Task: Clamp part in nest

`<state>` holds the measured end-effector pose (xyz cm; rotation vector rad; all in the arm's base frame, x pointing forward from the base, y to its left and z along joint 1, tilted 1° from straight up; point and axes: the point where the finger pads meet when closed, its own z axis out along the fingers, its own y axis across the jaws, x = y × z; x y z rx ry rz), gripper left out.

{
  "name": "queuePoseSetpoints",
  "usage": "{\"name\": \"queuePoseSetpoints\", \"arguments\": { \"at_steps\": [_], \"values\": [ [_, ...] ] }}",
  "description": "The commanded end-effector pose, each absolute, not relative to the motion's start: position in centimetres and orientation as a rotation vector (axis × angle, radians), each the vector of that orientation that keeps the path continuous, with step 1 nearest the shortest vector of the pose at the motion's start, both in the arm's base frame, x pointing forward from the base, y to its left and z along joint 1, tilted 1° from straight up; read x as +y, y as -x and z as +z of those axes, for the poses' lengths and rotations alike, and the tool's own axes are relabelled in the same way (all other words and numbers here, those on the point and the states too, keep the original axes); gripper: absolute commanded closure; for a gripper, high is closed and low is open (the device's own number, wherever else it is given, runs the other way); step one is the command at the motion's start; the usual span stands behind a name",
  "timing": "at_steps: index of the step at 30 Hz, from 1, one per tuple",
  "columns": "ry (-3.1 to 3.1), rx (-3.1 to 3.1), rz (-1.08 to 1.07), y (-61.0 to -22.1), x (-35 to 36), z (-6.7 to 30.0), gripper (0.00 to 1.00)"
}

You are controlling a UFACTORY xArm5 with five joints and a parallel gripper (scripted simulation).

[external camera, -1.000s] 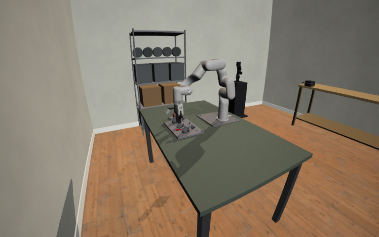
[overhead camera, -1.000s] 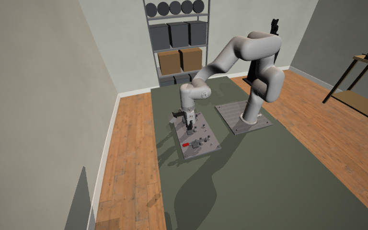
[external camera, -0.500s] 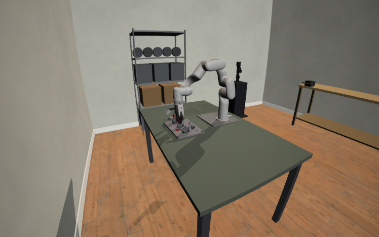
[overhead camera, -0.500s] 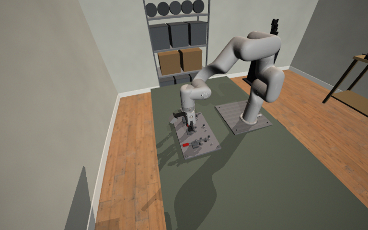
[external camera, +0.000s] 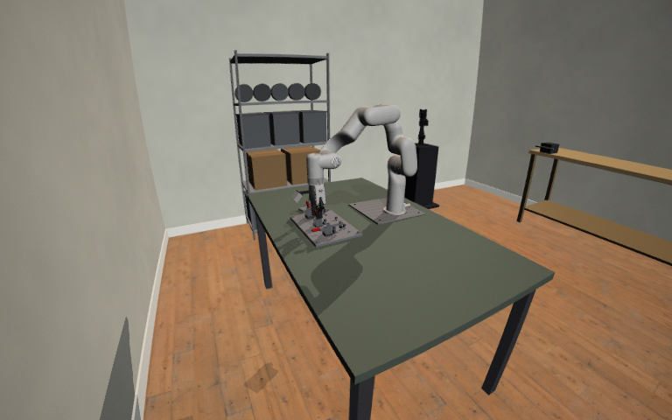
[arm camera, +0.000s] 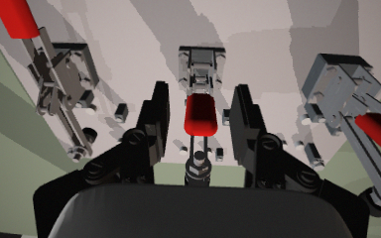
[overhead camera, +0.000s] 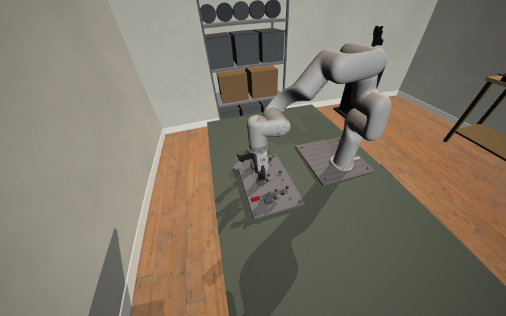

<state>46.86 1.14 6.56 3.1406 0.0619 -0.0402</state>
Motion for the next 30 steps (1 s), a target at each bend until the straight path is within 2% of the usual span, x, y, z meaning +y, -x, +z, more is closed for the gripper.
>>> {"name": "queuePoseSetpoints", "arguments": {
  "at_steps": [1, 18, 30],
  "values": [
    [-3.141, 0.062, -0.033, -47.0, 1.1, 6.7, 0.53],
    [-3.141, 0.062, -0.033, -47.0, 1.2, 8.3, 0.53],
    [-3.141, 0.062, -0.033, -47.1, 1.2, 12.4, 0.53]
  ]
}}
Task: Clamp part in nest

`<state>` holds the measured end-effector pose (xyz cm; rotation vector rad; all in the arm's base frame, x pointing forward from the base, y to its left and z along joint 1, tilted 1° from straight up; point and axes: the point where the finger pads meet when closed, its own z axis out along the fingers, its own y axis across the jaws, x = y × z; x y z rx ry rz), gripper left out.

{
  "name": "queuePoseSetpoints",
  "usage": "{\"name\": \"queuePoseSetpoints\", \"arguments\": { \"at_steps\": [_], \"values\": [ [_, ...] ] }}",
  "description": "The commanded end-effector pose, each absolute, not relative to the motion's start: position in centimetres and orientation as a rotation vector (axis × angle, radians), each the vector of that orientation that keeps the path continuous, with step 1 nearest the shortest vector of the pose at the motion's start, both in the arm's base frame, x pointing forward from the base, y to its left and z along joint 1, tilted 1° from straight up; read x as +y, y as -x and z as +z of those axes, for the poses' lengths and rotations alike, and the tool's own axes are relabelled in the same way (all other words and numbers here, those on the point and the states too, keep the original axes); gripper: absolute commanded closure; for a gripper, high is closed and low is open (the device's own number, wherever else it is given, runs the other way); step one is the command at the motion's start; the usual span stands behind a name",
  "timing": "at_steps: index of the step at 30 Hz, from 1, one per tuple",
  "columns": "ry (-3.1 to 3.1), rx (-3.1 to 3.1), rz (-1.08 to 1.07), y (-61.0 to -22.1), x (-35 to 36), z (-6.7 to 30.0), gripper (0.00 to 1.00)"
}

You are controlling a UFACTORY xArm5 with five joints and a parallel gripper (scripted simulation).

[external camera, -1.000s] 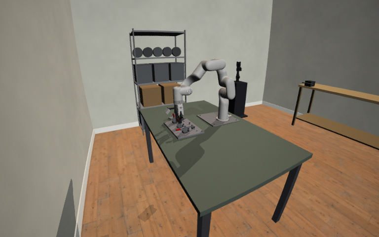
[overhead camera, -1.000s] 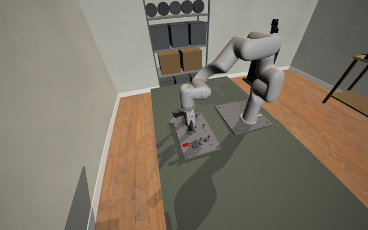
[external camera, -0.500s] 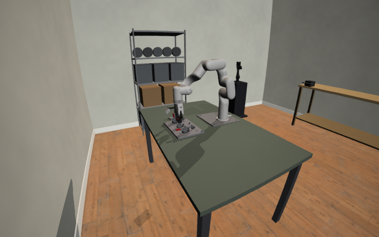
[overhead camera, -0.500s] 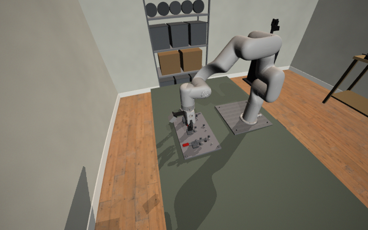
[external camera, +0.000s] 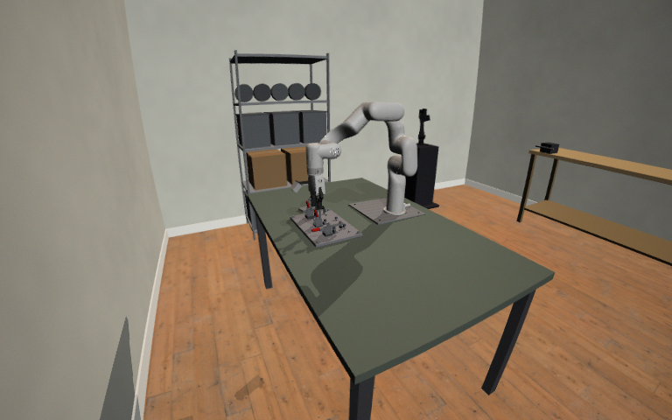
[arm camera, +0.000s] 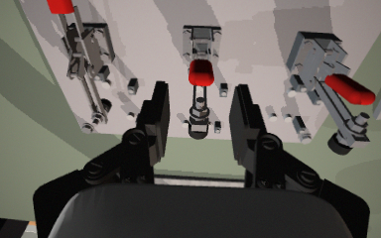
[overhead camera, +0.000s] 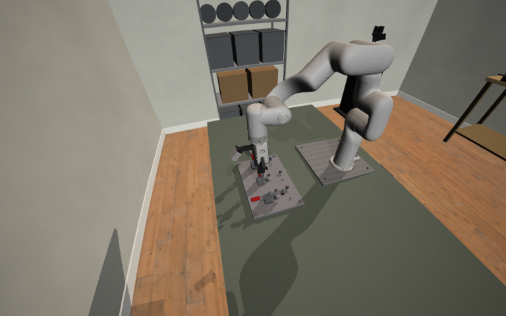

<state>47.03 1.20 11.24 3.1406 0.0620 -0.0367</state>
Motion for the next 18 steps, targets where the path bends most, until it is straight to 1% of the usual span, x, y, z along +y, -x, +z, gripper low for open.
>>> {"name": "queuePoseSetpoints", "arguments": {
  "at_steps": [1, 18],
  "values": [
    [-3.141, 0.062, -0.033, -47.13, 1.22, 12.56, 0.53],
    [-3.141, 0.062, -0.033, -47.13, 1.22, 12.71, 0.53]
  ]
}}
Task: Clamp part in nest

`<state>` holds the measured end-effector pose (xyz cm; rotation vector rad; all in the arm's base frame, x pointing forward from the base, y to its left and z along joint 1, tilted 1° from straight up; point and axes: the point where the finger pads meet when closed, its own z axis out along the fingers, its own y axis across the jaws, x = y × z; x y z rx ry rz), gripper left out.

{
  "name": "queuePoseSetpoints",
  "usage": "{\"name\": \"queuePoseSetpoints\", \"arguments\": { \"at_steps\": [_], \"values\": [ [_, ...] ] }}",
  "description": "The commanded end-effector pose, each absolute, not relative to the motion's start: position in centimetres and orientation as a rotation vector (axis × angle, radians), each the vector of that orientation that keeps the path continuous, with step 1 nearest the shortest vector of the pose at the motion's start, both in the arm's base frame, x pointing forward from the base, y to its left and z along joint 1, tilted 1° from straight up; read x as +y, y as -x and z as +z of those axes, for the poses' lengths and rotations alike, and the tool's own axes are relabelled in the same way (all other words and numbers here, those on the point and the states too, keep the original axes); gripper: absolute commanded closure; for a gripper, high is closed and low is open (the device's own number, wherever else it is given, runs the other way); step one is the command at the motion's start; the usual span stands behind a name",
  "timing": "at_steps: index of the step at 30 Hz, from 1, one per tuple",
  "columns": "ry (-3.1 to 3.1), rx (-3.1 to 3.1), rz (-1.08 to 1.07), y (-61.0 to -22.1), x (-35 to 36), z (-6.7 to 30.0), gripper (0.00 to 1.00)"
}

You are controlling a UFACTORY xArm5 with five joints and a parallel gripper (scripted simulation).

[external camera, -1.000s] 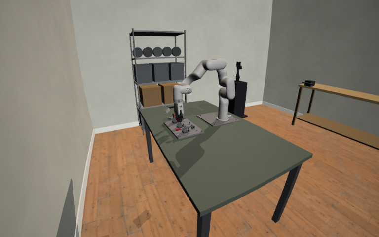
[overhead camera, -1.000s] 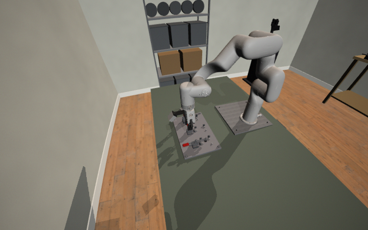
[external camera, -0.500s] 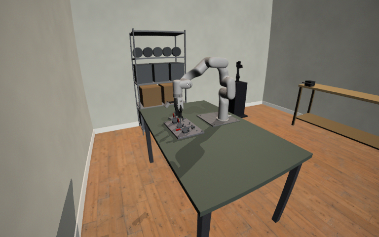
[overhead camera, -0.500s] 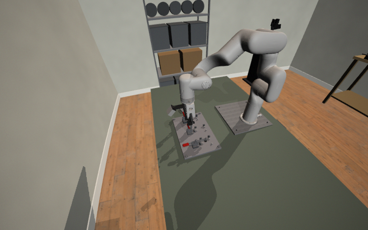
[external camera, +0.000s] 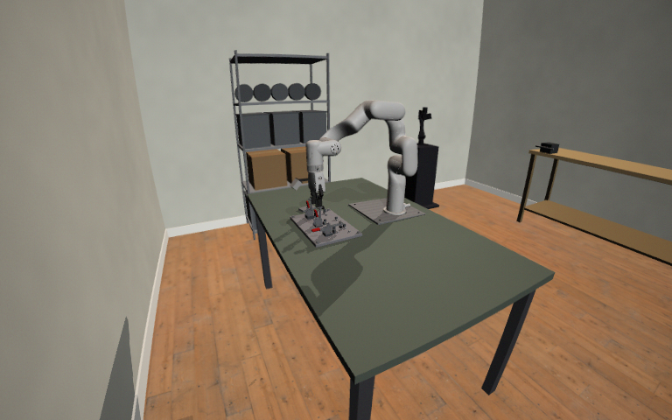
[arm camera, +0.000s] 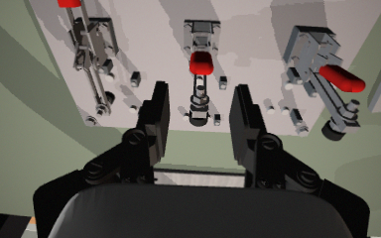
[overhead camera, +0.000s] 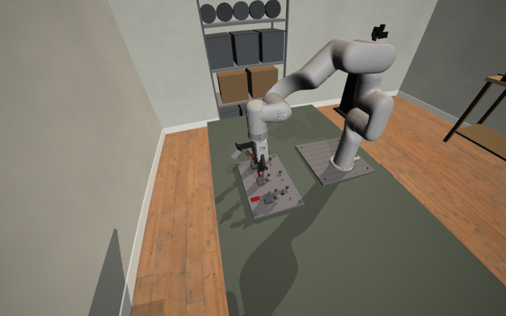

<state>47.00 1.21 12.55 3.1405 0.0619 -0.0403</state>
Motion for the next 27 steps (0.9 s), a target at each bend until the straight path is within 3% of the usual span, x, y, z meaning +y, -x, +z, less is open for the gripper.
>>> {"name": "queuePoseSetpoints", "arguments": {
  "at_steps": [1, 2, 9, 19, 27],
  "values": [
    [-3.141, 0.062, -0.033, -47.1, 1.2, 12.7, 0.53],
    [-3.141, 0.062, -0.033, -47.1, 1.2, 12.7, 0.00],
    [-3.141, 0.062, -0.033, -47.1, 1.2, 13.5, 0.00],
    [-3.141, 0.062, -0.034, -47.2, 1.3, 18.4, 0.00],
    [-3.141, 0.062, -0.034, -47.3, 1.3, 19.9, 0.00]
  ]
}}
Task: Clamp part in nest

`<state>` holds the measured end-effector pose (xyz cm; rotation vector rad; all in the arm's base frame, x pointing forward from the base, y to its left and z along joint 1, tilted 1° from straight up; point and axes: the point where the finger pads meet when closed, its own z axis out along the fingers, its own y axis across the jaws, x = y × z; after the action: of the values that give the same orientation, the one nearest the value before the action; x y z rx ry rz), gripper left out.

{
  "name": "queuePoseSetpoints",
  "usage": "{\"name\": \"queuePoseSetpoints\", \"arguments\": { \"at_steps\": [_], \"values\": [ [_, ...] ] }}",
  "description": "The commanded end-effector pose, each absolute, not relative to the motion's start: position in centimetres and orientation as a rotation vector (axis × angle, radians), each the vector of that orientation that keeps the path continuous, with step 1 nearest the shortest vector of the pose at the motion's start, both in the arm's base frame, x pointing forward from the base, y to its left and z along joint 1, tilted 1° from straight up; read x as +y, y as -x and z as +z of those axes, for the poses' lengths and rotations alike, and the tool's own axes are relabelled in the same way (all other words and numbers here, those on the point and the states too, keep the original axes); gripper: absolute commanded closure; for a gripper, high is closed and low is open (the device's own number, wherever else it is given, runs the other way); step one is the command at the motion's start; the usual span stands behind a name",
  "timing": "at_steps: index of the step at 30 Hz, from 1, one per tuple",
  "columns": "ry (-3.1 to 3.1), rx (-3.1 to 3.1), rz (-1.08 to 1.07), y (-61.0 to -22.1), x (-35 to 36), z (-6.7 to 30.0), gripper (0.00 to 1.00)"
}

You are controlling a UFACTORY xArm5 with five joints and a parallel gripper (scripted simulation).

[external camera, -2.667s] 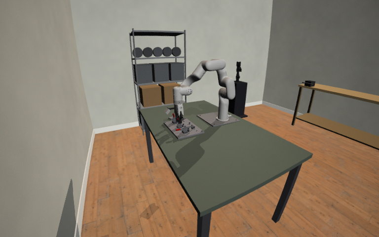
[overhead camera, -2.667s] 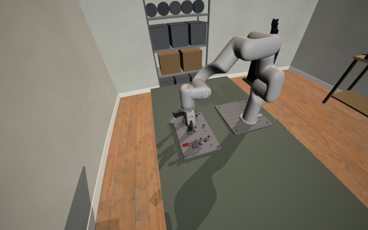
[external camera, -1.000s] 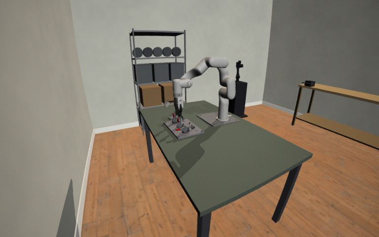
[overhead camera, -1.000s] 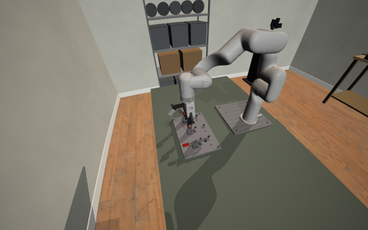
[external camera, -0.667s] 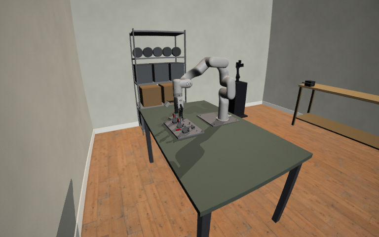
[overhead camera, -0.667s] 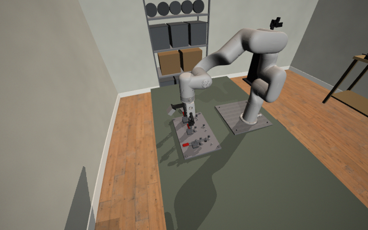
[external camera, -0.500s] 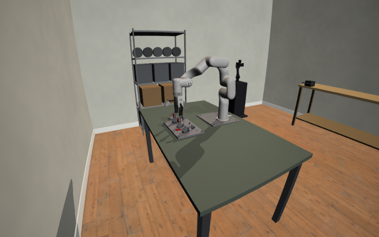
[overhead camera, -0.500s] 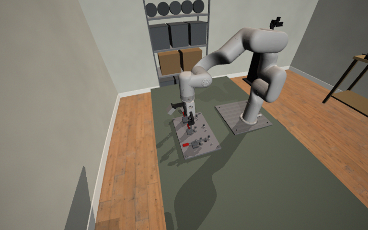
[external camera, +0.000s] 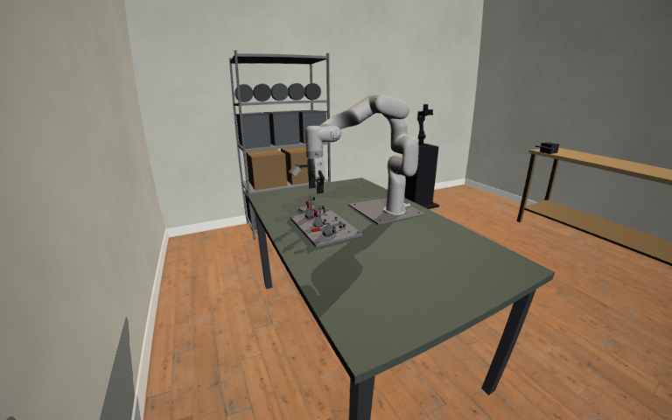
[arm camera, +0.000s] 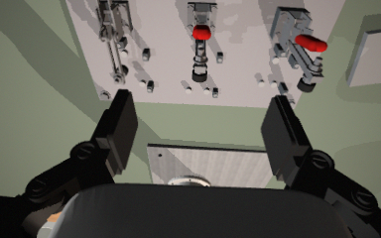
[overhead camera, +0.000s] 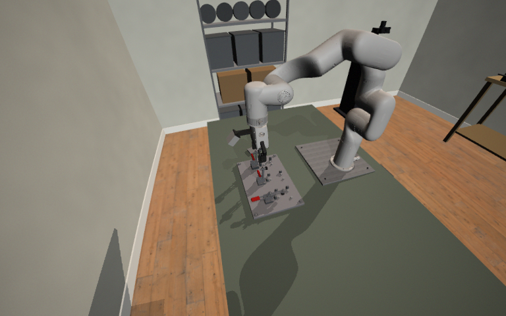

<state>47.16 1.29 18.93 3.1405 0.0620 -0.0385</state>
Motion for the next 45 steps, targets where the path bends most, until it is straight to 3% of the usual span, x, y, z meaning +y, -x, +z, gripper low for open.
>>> {"name": "queuePoseSetpoints", "arguments": {
  "at_steps": [1, 18, 45],
  "values": [
    [-3.141, 0.062, -0.034, -47.3, 1.3, 19.9, 0.00],
    [-3.142, 0.062, -0.033, -46.9, -1.0, 20.0, 0.00],
    [-3.147, 0.062, -0.022, -44.4, -17.2, 20.2, 0.00]
  ]
}}
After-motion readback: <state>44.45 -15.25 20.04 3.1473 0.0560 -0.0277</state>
